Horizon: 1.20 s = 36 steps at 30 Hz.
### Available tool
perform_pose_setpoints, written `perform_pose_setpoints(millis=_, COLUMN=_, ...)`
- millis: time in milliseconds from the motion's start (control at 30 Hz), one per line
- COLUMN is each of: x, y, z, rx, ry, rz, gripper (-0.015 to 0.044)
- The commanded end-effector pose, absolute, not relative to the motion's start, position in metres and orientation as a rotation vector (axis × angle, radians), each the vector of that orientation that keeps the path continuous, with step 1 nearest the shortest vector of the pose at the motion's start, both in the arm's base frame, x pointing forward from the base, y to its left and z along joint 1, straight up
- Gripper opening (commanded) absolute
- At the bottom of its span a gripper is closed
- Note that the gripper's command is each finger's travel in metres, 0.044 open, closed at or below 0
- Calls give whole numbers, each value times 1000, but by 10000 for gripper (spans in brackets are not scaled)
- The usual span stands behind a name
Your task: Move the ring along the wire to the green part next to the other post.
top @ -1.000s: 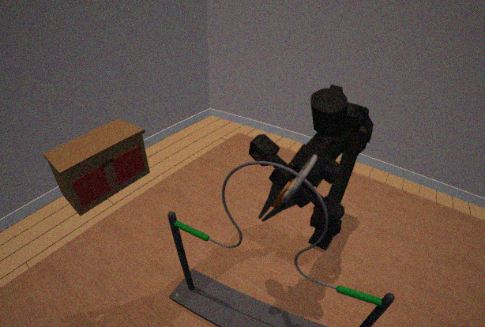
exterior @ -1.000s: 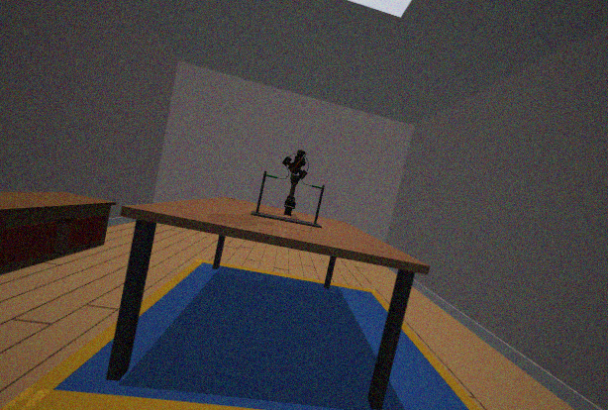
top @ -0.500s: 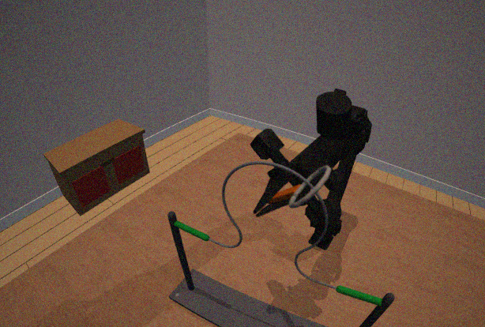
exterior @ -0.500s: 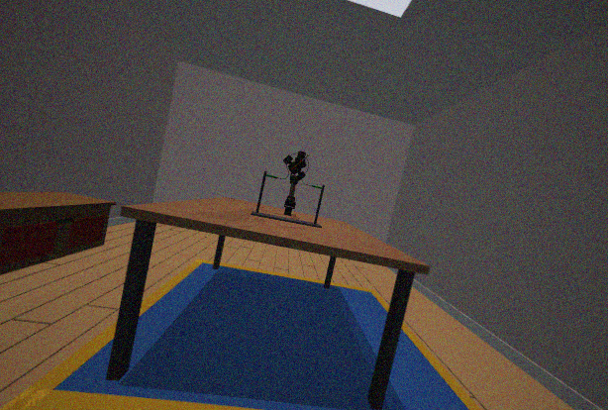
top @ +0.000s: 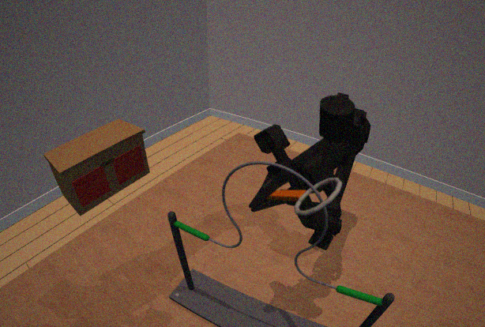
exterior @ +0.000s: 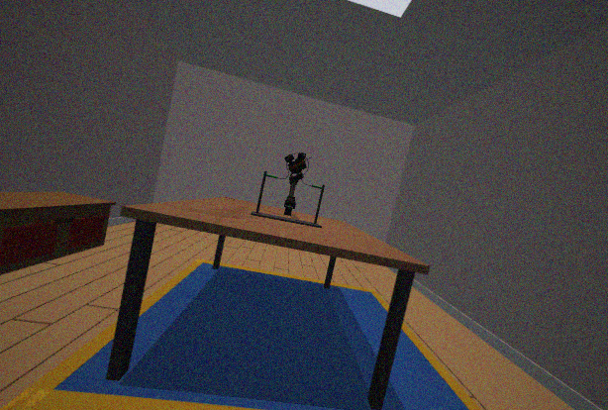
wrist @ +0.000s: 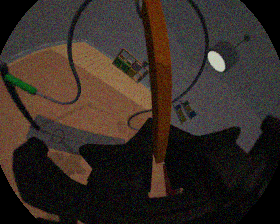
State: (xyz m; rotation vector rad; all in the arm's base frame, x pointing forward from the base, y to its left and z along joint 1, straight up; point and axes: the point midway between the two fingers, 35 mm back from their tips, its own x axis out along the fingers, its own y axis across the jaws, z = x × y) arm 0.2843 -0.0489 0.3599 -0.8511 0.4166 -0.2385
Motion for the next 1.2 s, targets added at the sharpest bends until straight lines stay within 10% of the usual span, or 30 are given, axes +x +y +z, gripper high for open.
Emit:
perform_pose_setpoints(millis=0, x=282, y=-51, z=361, rx=-906, ry=405, rz=-257, gripper=-150)
perform_pose_setpoints(millis=1167, x=283, y=-59, z=377, rx=-1349, ry=296, rz=-390, gripper=-150)
